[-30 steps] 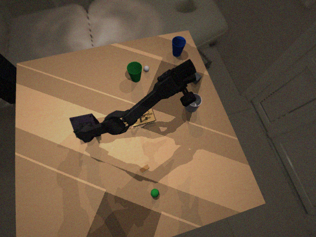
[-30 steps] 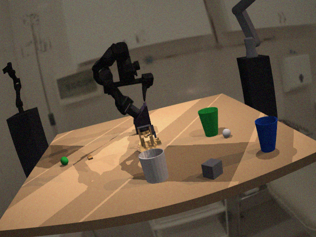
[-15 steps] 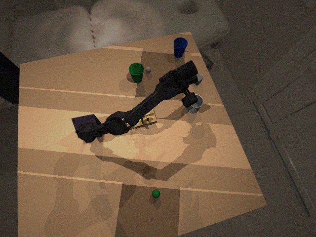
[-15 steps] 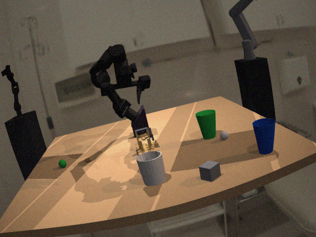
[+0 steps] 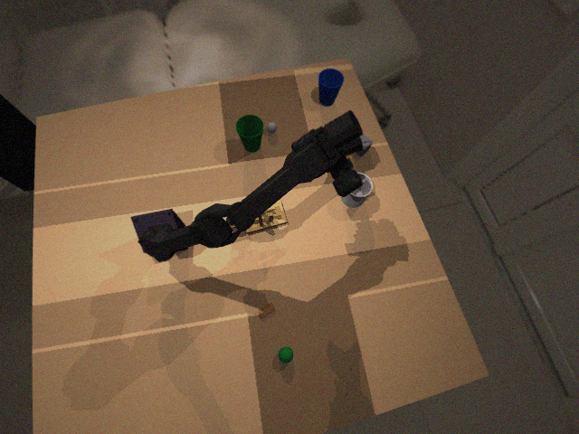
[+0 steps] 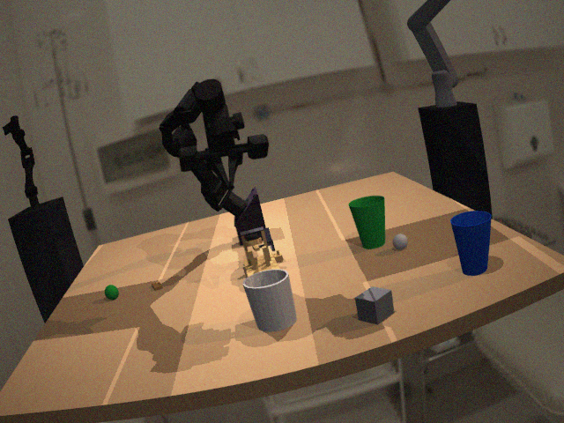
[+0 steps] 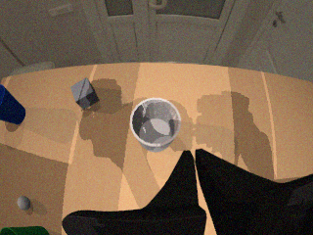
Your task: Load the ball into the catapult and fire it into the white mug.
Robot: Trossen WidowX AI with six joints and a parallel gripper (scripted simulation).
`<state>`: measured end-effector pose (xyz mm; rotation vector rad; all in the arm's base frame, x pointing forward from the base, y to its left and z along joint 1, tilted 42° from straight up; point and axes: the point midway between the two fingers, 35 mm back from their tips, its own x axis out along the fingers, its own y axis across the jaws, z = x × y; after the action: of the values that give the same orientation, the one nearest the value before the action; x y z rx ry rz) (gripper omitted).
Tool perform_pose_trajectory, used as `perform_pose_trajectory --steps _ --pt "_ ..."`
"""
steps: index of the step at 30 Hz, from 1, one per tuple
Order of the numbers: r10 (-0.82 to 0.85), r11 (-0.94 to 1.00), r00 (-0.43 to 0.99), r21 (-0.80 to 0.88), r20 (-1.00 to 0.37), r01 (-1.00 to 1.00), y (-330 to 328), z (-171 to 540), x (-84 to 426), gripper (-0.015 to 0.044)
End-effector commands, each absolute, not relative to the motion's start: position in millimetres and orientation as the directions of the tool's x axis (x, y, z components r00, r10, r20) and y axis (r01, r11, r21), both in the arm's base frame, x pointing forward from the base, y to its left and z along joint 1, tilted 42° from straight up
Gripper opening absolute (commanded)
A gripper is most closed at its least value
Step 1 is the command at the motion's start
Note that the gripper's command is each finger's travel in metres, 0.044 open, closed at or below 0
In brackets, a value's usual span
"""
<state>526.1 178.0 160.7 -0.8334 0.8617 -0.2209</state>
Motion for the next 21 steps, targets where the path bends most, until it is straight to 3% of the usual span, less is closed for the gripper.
perform_pose_trajectory --steps 1,6,21 --pt "-0.489 0.668 0.654 -0.73 -0.577 -0.145 178 162 526 0.0" --pt "-0.491 0.658 0.648 -0.736 -0.582 -0.163 180 158 524 0.0" --pt "-0.579 0.368 0.507 -0.759 -0.639 -0.537 202 69 448 0.0"
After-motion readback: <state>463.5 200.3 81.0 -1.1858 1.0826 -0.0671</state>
